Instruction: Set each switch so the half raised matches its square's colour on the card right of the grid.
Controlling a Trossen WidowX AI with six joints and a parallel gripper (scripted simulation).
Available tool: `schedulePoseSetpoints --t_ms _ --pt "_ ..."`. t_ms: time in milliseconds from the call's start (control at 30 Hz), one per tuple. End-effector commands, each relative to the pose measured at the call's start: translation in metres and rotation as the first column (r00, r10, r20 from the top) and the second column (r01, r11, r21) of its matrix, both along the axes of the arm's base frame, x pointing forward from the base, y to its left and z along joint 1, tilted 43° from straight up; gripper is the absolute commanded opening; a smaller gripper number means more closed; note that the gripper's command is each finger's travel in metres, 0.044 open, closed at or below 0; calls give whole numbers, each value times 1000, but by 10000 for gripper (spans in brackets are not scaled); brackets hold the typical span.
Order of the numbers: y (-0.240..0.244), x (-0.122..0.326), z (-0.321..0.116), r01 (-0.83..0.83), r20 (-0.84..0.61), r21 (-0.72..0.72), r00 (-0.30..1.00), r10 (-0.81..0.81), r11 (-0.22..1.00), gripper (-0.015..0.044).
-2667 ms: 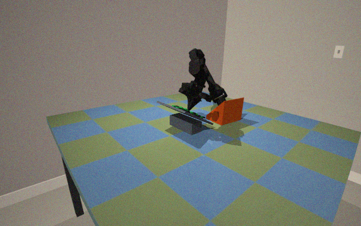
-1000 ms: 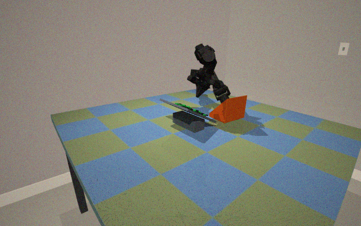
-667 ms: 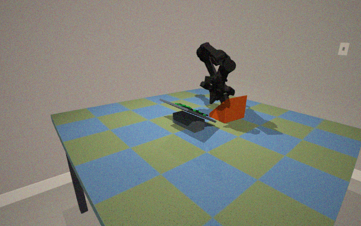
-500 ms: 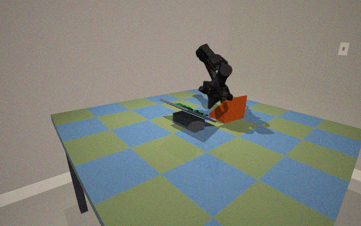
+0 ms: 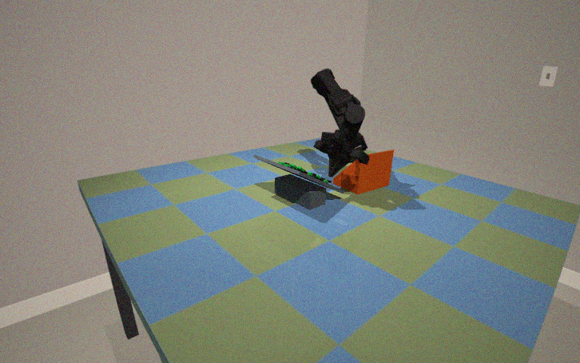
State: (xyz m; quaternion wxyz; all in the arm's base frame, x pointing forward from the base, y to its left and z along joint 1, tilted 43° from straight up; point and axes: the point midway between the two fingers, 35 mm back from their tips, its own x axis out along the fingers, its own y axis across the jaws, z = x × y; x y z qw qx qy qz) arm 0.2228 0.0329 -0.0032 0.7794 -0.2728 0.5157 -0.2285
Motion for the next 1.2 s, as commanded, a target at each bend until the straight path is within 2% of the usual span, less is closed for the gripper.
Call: schedulePoseSetpoints --t_ms 0,1167 --pt "-6 -1 -4 -1 -8 -13 1000 1 1000 0" --pt "-9 1 -7 -1 -8 -13 1000 1 1000 0"
